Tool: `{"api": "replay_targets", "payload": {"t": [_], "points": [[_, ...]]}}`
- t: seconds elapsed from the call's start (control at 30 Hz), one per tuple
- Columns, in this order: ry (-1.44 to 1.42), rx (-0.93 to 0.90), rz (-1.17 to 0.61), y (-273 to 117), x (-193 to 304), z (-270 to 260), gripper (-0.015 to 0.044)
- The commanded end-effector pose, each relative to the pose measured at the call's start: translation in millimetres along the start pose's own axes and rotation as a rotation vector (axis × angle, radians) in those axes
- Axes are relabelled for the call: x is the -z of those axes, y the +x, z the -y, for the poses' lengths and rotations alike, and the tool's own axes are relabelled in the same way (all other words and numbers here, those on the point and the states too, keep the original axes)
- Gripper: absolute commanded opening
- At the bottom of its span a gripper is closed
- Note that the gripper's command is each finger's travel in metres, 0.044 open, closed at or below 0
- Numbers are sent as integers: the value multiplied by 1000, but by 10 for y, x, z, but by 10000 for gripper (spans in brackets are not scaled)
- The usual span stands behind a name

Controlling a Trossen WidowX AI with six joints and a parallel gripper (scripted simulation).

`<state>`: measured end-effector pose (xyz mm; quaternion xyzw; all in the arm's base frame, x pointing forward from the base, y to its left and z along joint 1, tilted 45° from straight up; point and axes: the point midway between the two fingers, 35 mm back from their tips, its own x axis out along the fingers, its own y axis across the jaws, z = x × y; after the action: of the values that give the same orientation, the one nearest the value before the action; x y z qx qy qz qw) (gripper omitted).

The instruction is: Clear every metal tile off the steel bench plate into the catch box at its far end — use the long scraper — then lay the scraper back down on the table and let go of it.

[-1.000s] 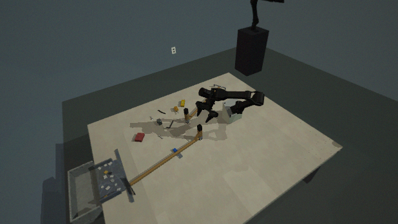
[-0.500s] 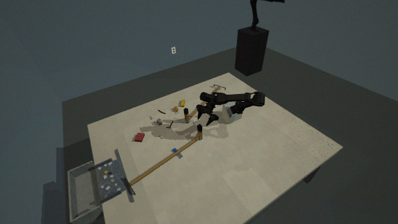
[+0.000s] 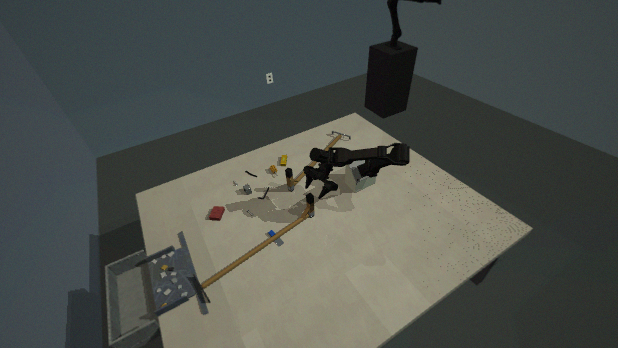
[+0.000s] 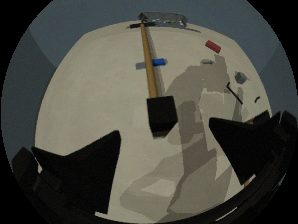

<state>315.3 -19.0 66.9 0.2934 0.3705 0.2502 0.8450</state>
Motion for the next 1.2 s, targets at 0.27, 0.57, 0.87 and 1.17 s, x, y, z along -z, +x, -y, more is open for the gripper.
{"api": "replay_targets", "payload": {"t": [0.27,0.57,0.87,1.17], "points": [[6,6,-7,208,9,28,440],[6,5,-6,357,9,27,440],[7,3,-3,505,12,13,440],[8,-3,3,650,21,-13,440]]}}
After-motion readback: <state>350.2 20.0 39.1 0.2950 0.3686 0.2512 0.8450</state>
